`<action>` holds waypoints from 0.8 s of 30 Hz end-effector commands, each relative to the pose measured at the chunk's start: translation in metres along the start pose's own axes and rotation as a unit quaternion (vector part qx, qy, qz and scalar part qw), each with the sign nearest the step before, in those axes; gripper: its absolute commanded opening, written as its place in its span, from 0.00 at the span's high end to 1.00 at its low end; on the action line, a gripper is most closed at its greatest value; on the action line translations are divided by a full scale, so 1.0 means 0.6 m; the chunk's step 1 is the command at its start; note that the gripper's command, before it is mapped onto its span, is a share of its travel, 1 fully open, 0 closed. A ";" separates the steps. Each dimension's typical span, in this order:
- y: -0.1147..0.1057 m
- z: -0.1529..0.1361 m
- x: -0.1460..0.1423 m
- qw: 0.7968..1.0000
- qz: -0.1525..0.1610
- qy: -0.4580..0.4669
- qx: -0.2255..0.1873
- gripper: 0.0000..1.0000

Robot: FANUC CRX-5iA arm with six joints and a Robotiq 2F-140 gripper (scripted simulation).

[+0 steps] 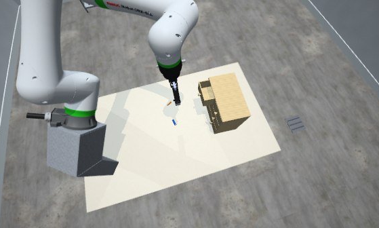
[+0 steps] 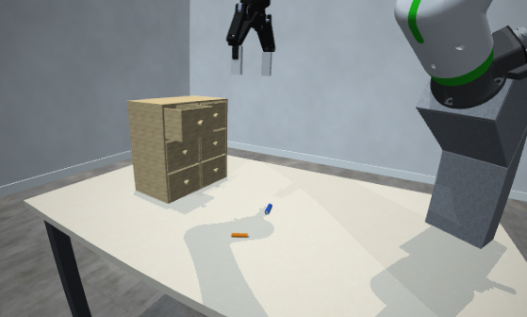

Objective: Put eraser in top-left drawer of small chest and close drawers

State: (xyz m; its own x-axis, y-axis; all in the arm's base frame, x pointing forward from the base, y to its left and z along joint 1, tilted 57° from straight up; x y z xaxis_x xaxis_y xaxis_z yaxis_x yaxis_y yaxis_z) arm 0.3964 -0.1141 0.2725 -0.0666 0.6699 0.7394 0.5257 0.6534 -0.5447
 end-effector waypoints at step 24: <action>0.009 0.072 0.027 0.860 0.005 -0.509 0.007 0.00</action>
State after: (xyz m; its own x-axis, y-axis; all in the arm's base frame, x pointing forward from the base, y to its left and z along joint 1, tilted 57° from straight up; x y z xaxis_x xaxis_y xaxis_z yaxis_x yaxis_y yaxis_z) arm 0.3698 -0.0910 0.2667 -0.6707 0.7143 0.1998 0.5135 0.6416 -0.5699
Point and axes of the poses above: the point where the finger pads meet when closed, its own y axis out along the fingers, its own x axis across the jaws, z = x × y, the point moved 3 cm from there along -y, back along the fingers, and after that the axes turned 4 degrees about y, right-handed, at the moved point
